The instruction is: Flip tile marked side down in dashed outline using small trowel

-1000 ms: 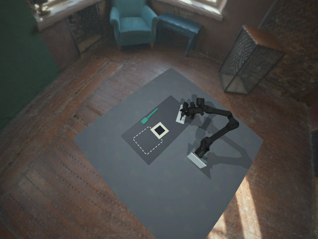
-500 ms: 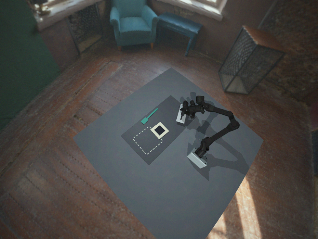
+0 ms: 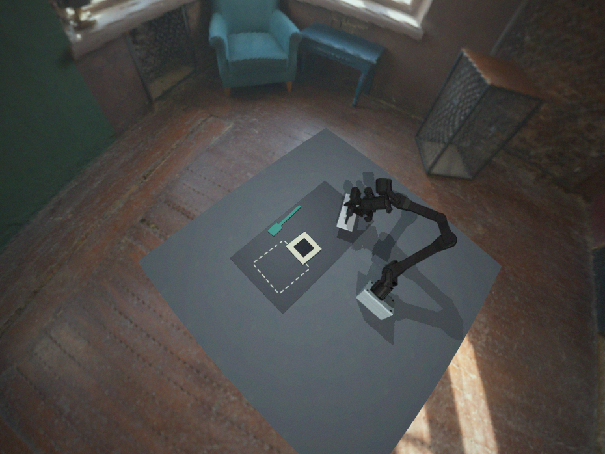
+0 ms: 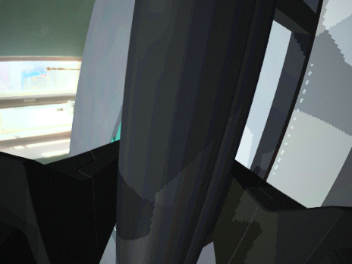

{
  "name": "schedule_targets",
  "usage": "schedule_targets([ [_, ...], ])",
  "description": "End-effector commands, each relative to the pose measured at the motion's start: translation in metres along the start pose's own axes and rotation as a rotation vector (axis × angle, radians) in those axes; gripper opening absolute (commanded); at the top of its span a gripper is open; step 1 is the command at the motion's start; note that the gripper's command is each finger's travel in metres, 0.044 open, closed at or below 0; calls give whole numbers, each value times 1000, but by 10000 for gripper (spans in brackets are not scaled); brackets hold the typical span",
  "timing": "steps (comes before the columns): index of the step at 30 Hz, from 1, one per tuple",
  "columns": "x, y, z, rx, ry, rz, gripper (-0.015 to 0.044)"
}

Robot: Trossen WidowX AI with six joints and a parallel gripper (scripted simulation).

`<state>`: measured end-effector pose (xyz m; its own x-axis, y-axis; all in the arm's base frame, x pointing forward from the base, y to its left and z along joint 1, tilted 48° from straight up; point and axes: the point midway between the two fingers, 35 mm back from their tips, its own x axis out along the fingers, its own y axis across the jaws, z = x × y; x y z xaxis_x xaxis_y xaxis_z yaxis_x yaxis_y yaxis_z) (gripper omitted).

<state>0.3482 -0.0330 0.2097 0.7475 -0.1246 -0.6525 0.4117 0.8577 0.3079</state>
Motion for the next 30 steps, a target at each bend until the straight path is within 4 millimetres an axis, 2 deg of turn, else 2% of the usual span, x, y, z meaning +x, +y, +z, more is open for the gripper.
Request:
schedule_targets([
  [1,-5,4,5,4,-15,14,0],
  [17,38,23,-22,59,-165,-30,0],
  [30,57,37,-55,140,-308,-37,0],
])
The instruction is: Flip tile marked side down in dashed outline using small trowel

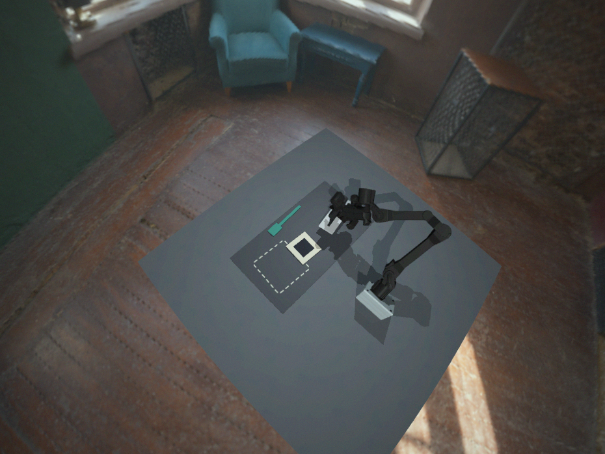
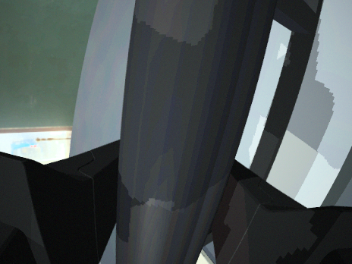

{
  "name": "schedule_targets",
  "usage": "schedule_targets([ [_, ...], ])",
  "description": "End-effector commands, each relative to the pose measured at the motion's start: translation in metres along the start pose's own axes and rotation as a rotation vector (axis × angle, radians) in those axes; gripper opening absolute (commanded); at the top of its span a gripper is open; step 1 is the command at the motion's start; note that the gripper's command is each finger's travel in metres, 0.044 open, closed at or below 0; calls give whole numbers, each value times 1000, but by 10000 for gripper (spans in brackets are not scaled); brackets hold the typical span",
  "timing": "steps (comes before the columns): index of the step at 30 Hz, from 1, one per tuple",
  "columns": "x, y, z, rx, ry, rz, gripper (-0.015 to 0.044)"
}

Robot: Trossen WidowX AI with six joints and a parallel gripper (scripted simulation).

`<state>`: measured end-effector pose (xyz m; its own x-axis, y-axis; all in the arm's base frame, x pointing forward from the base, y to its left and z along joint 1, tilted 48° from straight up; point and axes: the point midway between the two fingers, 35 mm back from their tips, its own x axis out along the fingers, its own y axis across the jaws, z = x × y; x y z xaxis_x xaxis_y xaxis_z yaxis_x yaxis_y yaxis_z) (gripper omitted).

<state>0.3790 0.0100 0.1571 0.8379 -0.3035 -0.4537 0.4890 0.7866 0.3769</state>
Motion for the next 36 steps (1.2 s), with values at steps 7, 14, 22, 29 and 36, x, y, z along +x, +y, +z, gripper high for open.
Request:
schedule_targets([
  [7,-3,3,-34,78,-103,5,0],
  [14,-10,1,-51,138,-169,13,0],
  [22,-4,-3,-52,139,-170,13,0],
  [29,5,-10,-52,139,-170,13,0],
  [36,14,-17,-52,139,-171,13,0],
])
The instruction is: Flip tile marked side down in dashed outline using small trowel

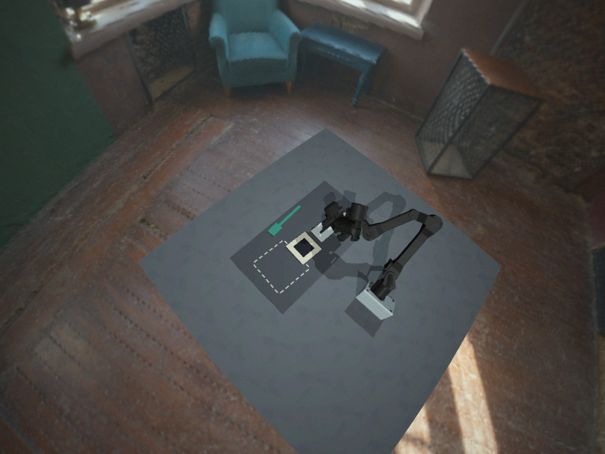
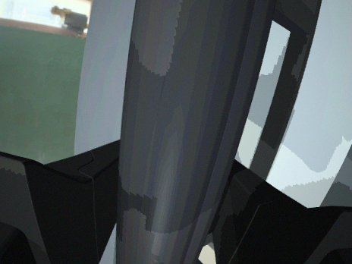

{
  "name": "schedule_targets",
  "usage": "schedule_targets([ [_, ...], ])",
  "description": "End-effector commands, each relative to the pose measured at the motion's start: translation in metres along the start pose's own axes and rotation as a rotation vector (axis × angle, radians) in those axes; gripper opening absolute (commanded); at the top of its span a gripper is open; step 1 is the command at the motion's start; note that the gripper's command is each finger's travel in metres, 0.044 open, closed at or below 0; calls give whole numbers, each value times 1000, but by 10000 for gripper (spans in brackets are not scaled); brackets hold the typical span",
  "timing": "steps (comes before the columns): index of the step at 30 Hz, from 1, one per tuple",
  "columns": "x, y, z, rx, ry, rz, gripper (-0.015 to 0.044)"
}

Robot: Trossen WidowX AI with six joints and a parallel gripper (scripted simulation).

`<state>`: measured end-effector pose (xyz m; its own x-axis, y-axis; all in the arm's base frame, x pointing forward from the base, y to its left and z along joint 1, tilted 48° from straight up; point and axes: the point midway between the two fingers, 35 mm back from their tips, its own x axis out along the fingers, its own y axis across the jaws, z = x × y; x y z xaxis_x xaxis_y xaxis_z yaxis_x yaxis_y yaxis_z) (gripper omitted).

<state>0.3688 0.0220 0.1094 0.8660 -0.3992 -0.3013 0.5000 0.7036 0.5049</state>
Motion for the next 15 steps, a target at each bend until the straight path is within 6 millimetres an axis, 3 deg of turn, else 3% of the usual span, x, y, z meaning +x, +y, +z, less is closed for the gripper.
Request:
schedule_targets([
  [1,5,-6,-5,-14,11,4,0],
  [15,11,-11,-14,-14,11,4,0],
])
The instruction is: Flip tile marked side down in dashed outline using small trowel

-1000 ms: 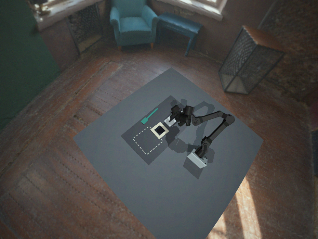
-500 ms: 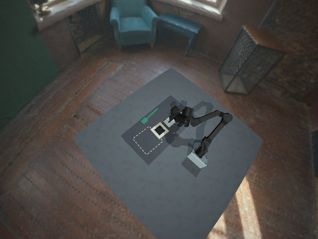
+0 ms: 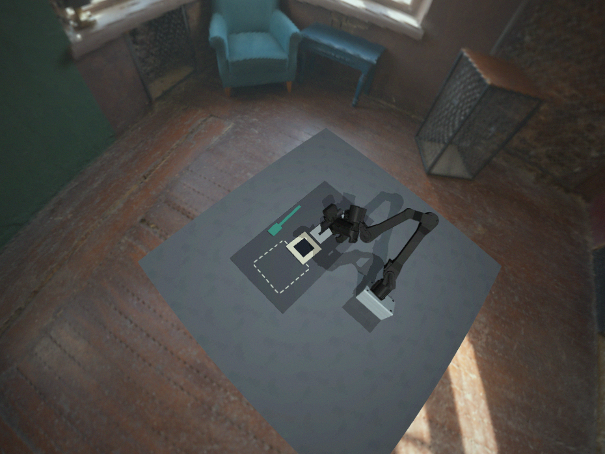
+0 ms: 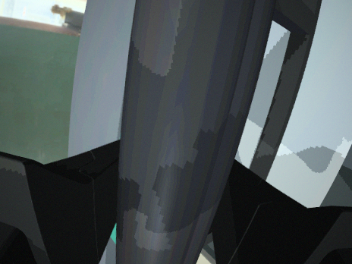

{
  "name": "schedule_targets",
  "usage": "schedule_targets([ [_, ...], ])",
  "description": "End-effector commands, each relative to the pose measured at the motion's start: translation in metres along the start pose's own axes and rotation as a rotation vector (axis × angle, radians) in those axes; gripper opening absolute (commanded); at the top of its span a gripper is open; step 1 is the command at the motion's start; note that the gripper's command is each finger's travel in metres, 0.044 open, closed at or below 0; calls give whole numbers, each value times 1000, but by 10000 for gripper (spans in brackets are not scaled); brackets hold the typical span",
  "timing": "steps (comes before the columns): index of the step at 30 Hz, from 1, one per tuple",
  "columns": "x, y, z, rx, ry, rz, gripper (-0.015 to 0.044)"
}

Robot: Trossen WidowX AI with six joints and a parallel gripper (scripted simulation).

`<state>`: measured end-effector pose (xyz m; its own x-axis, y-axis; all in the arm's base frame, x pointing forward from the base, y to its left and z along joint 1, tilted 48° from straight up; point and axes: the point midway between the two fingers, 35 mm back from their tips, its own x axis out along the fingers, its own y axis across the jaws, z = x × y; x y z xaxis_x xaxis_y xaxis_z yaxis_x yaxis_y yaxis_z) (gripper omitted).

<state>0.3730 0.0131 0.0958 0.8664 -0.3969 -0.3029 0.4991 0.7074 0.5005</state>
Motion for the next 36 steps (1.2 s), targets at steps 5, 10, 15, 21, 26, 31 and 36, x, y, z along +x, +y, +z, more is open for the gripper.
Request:
schedule_targets([
  [5,-1,1,-17,-7,9,2,0],
  [10,-1,2,-25,-7,10,2,0],
  [15,-2,3,-33,-7,10,2,0],
  [21,-3,3,-43,-7,10,2,0],
  [26,-5,3,-51,-7,9,3,0],
  [31,-5,3,-55,-7,9,3,0],
  [36,-6,4,-54,0,15,3,0],
])
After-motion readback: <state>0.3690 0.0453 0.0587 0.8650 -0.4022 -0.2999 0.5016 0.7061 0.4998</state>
